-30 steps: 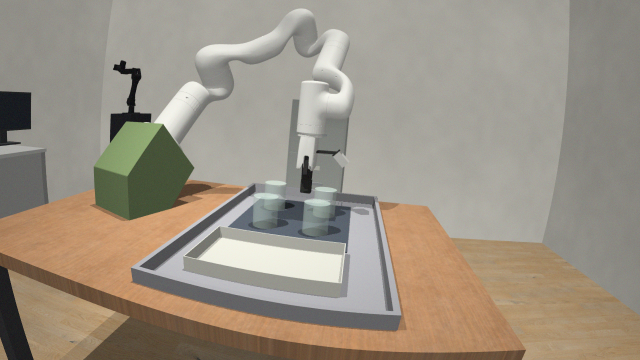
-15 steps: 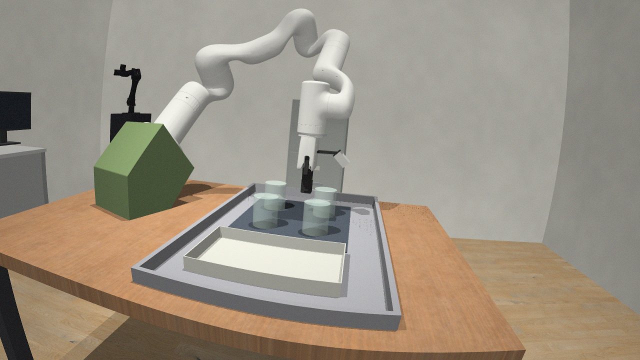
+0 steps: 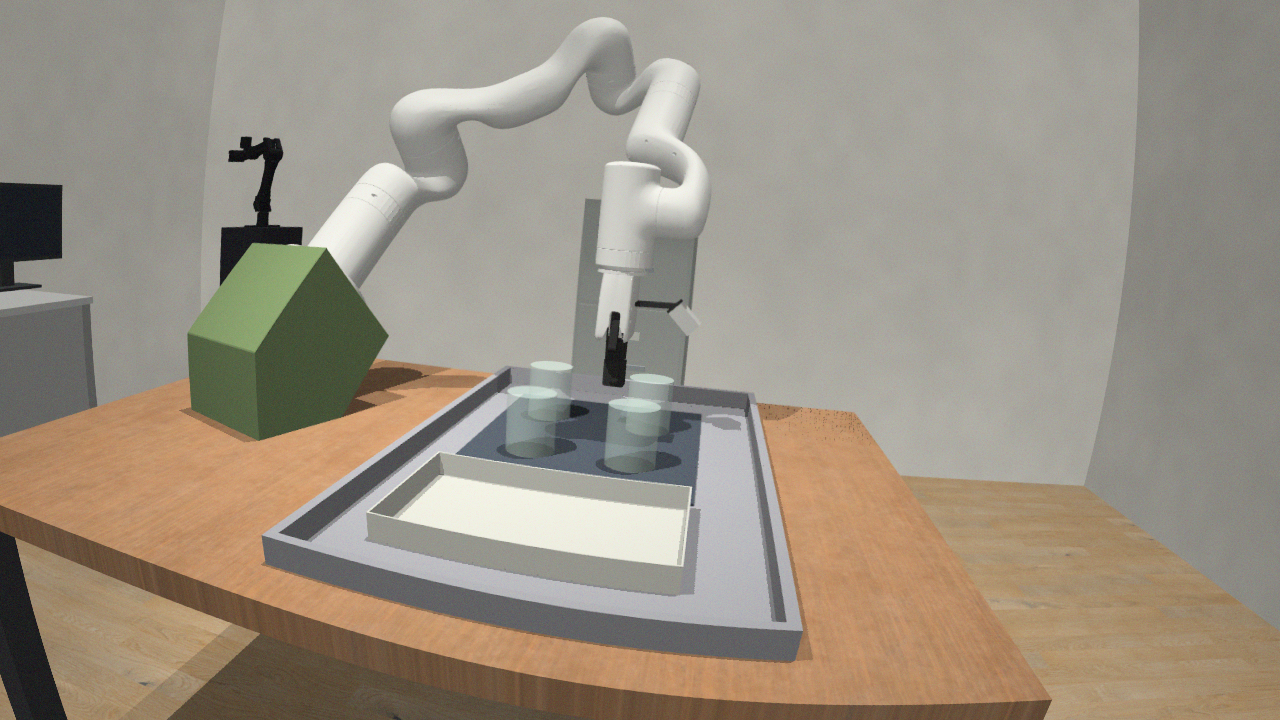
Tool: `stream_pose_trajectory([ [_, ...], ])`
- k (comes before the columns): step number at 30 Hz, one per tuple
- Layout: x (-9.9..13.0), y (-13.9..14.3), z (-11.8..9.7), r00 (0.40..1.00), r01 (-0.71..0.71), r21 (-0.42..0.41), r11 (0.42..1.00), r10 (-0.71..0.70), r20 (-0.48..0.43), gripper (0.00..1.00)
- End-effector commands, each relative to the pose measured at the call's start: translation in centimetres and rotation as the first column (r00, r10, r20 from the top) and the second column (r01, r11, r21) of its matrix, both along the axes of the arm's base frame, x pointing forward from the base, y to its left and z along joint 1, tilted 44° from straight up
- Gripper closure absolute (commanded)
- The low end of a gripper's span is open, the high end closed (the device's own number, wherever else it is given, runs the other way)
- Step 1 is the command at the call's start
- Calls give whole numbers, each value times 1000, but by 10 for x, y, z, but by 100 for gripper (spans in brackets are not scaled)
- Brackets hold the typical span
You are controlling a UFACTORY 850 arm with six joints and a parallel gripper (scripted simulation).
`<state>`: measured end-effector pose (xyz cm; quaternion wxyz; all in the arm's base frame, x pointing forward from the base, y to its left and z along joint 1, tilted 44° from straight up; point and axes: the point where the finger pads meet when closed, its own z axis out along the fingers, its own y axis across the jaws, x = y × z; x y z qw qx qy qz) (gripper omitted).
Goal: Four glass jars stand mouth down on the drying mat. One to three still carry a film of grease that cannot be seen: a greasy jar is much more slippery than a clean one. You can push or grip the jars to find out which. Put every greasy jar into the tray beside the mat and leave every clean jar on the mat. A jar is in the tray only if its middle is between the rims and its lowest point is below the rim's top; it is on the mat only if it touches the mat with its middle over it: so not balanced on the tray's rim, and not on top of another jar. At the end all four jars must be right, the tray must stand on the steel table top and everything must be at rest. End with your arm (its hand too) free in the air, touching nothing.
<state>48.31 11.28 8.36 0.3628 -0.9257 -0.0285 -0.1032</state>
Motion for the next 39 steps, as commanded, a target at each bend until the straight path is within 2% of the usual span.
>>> stream_pose_trajectory([
  [1,1,0,1,1000,1,0,1000,-1,1,100],
  [39,5,0,1,1000,1,0,1000,-1,1,100],
])
